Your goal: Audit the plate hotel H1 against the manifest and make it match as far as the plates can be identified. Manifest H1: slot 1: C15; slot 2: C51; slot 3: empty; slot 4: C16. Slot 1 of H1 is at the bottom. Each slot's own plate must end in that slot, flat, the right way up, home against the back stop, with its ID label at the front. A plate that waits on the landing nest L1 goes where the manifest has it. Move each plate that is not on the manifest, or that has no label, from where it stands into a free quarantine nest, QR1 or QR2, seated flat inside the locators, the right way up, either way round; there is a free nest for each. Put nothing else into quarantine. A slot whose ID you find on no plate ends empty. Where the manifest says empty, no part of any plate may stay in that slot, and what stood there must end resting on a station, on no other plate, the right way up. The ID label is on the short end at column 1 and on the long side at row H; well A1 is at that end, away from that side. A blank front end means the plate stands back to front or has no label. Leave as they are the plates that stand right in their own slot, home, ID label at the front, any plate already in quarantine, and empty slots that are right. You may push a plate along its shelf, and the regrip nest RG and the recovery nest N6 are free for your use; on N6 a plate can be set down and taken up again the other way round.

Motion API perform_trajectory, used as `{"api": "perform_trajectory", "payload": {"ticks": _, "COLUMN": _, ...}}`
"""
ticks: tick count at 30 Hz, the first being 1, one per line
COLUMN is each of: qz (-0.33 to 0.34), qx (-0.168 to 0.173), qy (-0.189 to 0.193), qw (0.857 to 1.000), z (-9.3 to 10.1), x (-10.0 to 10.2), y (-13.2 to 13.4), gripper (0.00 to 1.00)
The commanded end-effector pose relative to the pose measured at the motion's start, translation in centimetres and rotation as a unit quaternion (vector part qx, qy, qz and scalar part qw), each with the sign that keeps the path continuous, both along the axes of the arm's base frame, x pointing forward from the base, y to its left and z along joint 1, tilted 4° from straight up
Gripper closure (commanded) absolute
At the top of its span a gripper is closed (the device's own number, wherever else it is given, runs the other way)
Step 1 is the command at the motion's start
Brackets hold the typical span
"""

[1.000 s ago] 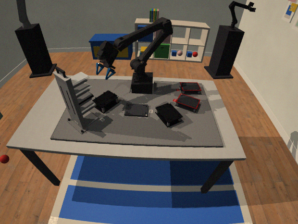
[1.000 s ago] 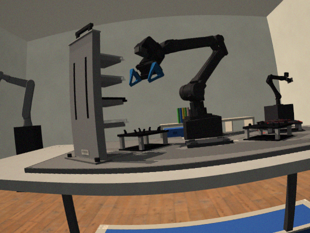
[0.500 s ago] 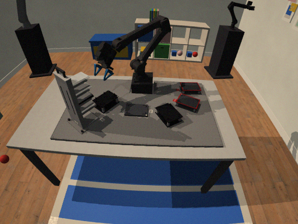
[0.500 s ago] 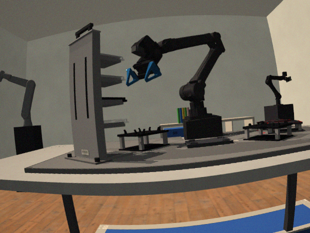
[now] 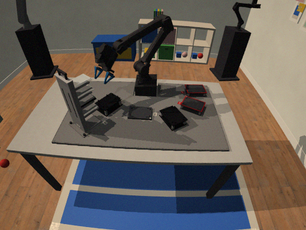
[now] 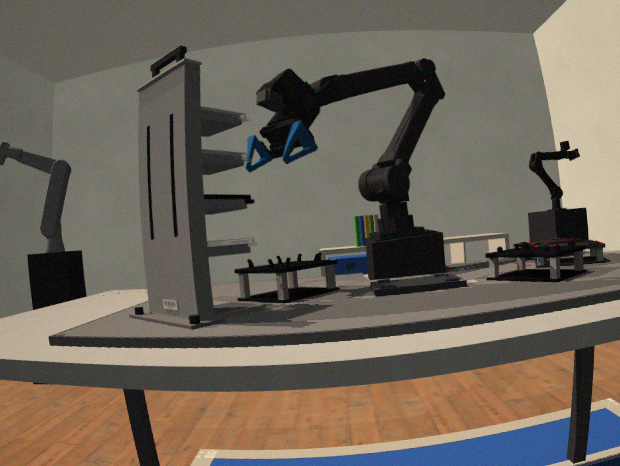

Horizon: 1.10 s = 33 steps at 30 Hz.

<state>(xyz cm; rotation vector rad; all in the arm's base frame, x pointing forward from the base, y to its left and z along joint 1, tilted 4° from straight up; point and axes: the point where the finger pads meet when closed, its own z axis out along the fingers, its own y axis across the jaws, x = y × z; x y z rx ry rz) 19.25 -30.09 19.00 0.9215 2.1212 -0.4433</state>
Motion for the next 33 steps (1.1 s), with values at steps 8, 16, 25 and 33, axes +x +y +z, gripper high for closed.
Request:
{"api": "perform_trajectory", "payload": {"ticks": 8, "qz": 0.001, "qx": -0.034, "qy": -0.023, "qw": 0.999, "z": 4.1, "x": 2.3, "y": -2.8, "gripper": 0.0}}
{"api": "perform_trajectory", "payload": {"ticks": 16, "qz": 0.002, "qx": -0.033, "qy": -0.023, "qw": 0.999, "z": 4.2, "x": 2.9, "y": -3.3, "gripper": 0.0}}
{"api": "perform_trajectory", "payload": {"ticks": 25, "qz": 0.002, "qx": -0.033, "qy": -0.023, "qw": 0.999, "z": 4.2, "x": 3.8, "y": -4.2, "gripper": 0.0}}
{"api": "perform_trajectory", "payload": {"ticks": 33, "qz": 0.002, "qx": -0.033, "qy": -0.024, "qw": 0.999, "z": 4.3, "x": 4.4, "y": -4.8, "gripper": 0.0}}
